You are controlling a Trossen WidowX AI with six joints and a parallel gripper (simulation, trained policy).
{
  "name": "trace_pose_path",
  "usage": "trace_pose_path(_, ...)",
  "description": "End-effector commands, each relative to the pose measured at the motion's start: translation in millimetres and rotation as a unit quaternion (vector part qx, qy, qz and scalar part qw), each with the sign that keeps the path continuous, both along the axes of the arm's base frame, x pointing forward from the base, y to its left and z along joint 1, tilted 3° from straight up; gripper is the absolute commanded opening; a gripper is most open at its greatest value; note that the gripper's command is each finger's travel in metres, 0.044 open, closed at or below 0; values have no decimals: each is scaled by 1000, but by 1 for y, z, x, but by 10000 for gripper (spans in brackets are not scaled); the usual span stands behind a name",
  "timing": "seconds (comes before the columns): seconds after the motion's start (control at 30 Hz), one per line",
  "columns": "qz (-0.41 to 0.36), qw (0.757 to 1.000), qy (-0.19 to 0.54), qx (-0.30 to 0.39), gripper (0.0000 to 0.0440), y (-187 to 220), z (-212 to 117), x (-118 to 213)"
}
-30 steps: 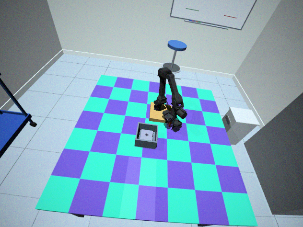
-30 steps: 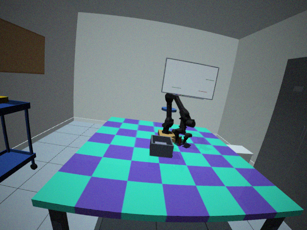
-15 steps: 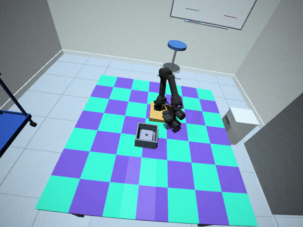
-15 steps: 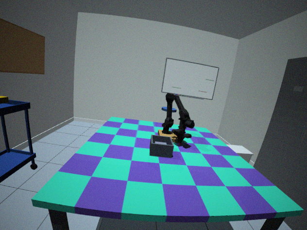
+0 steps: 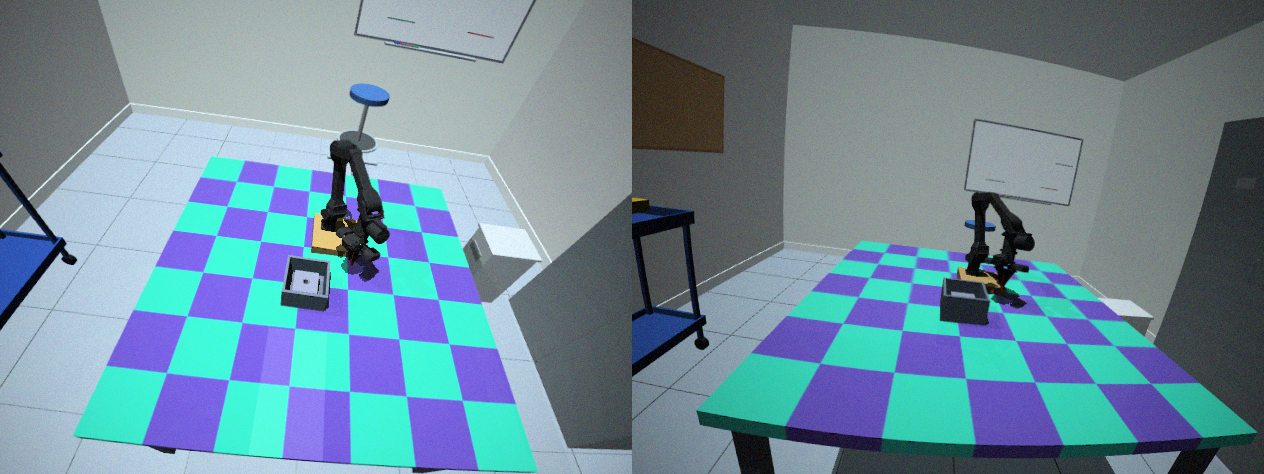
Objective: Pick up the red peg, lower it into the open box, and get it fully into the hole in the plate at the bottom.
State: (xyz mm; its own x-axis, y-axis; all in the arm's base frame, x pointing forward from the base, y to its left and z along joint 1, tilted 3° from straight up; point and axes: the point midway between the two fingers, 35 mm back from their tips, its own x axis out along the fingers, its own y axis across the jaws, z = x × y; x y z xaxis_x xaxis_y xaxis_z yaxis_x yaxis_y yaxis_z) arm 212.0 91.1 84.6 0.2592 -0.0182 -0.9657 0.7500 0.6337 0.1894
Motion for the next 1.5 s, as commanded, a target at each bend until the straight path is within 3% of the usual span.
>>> trace_pose_path(0.0,0,1000,-12,-10,0,-7,13,9)
trace_pose_path(0.63,-57,996,-41,-52,0,-76,46,58)
trace_pose_path(1.47,-127,990,-30,-58,6,-151,24,97)
